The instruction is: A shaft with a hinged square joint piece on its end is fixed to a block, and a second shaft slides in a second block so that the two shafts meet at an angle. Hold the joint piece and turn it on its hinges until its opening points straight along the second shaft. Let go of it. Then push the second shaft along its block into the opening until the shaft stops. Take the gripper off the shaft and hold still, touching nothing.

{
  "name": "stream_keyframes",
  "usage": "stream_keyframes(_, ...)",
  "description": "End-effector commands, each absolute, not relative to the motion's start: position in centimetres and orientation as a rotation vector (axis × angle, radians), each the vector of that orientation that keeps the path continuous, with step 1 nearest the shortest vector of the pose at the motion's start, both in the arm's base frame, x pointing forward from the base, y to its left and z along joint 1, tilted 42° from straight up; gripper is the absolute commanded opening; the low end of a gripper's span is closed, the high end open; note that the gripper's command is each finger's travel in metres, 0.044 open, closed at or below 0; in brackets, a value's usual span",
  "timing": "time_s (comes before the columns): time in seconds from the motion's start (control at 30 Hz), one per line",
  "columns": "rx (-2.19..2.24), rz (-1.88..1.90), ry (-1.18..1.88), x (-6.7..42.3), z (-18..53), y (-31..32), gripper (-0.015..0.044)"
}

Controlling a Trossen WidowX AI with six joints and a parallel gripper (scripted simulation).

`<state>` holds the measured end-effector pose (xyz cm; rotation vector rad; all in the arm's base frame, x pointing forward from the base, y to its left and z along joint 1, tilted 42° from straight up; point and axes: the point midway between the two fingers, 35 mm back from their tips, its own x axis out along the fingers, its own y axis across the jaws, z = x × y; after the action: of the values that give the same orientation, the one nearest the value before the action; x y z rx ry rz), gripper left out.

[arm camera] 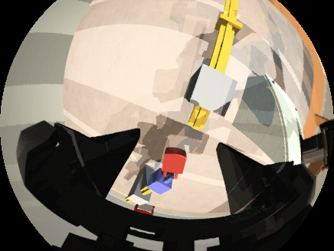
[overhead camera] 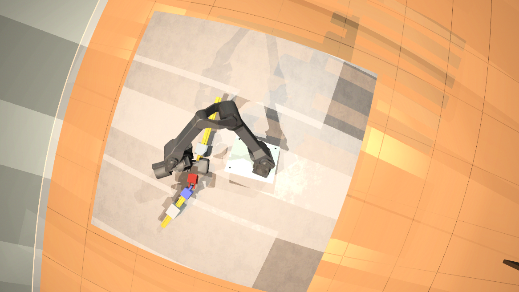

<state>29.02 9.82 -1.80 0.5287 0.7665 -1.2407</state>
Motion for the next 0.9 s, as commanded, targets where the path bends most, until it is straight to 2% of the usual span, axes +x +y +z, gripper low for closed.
stream_keyframes(0.0,0.518,-1.251,0.764,29.3,-3.7,8.0,0.044)
stream_keyframes(0.4,0.515,-1.253,0.76,29.6,-7.1,4.9,0.044)
stream_keyframes(0.87,0.519,-1.251,0.763,28.2,-11.2,9.5,0.044)
